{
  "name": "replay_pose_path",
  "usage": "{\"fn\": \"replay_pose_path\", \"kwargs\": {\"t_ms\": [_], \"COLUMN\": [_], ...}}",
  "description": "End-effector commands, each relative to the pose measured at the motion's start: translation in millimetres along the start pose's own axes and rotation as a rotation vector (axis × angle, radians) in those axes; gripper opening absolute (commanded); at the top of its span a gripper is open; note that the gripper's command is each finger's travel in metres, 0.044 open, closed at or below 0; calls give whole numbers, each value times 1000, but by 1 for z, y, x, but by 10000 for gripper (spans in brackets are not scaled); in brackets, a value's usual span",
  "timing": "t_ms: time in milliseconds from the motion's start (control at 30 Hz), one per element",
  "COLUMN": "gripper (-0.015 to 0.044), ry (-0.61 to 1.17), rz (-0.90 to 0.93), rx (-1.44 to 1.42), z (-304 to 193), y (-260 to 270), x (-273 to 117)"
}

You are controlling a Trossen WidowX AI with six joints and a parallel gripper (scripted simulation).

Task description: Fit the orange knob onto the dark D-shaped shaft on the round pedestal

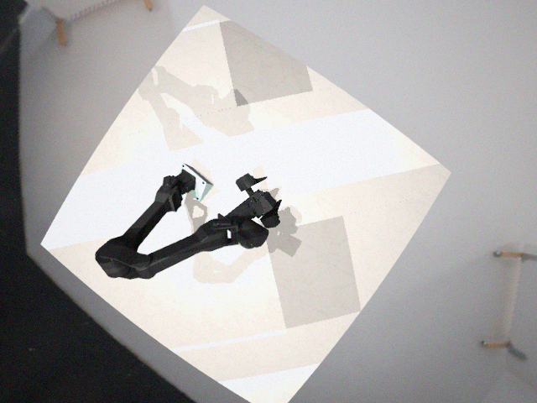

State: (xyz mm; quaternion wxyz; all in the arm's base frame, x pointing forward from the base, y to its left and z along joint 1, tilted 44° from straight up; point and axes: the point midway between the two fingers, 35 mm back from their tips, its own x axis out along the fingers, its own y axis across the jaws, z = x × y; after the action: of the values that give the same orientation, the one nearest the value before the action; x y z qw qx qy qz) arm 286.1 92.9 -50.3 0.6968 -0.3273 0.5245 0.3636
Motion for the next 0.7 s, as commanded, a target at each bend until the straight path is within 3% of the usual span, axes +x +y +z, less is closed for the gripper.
{"fn": "replay_pose_path", "kwargs": {"t_ms": [0, 333, 667], "gripper": [440, 440, 440], "ry": [320, 890, 922], "rz": [10, -194, -216], "rx": [56, -21, -35], "z": [4, 24, 27], "y": [3, 5, 5], "x": [2, -35, -38]}}
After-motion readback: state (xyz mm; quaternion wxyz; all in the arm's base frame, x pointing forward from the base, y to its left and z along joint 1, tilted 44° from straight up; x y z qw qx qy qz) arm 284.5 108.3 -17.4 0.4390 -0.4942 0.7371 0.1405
